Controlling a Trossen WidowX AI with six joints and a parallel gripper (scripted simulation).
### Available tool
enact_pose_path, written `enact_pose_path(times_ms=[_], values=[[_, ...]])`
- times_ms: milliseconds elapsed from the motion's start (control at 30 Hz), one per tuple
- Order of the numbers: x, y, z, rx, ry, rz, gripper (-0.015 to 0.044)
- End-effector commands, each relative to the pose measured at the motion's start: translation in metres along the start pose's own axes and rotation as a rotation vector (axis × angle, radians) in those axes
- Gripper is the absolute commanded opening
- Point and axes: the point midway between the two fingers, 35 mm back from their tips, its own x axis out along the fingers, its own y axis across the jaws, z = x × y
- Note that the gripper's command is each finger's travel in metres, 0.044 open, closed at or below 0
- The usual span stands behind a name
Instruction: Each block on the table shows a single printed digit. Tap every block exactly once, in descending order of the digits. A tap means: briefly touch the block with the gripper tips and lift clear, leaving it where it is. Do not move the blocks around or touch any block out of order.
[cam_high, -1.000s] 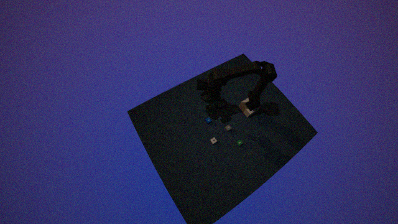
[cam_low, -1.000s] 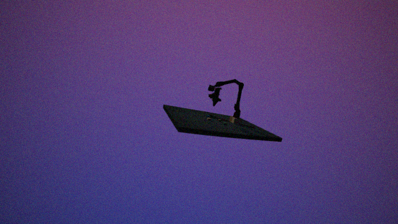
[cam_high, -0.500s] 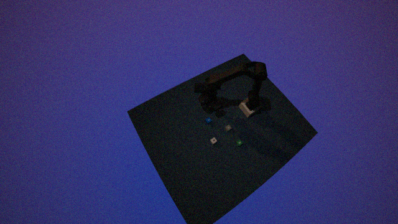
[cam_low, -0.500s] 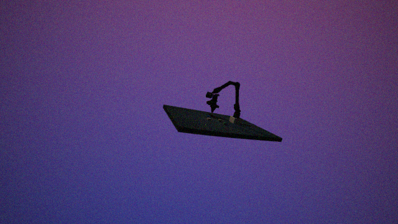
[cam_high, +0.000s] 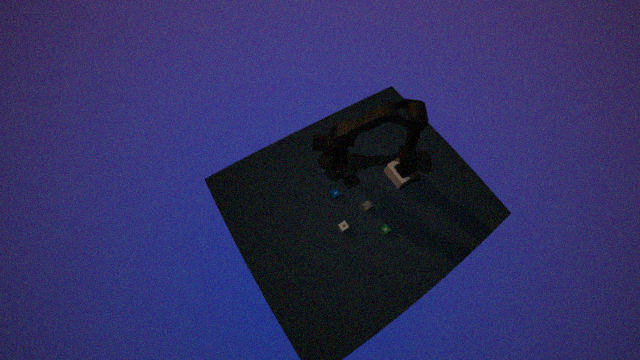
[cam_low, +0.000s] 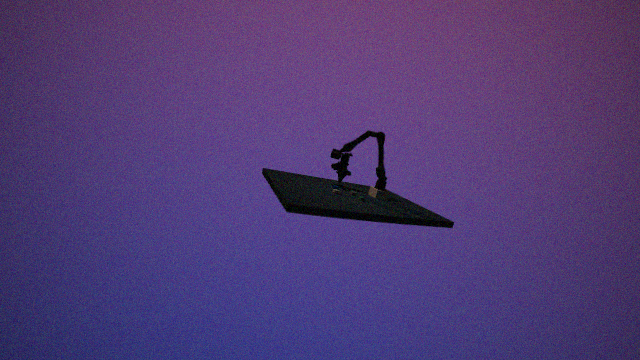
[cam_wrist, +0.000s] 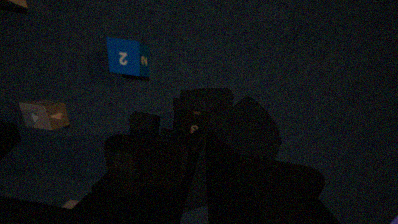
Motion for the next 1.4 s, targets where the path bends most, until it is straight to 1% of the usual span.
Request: enact_pose_path(times_ms=[0, 200, 400, 500, 700, 733, 833, 900, 1067, 1133, 1367], values=[[0.008, 0.002, -0.002, -0.003, 0.006, 0.004, 0.002], [0.017, 0.002, -0.003, -0.003, 0.006, 0.005, 0.002], [0.018, 0.002, -0.003, -0.003, 0.006, 0.005, 0.002], [-0.009, 0.001, -0.002, -0.003, 0.006, 0.004, 0.002], [-0.015, 0.001, -0.002, -0.003, 0.006, 0.004, 0.002], [-0.022, 0.001, -0.001, -0.003, 0.006, 0.004, 0.002], [-0.069, 0.0, 0.0, -0.003, 0.006, 0.004, 0.002], [-0.091, 0.001, -0.001, -0.003, 0.006, 0.004, 0.002], [-0.093, 0.002, -0.001, -0.003, 0.006, 0.004, 0.002], [-0.094, 0.008, 0.006, -0.009, 0.004, 0.004, 0.002], [-0.095, 0.07, 0.058, -0.02, -0.004, 0.009, 0.002]])
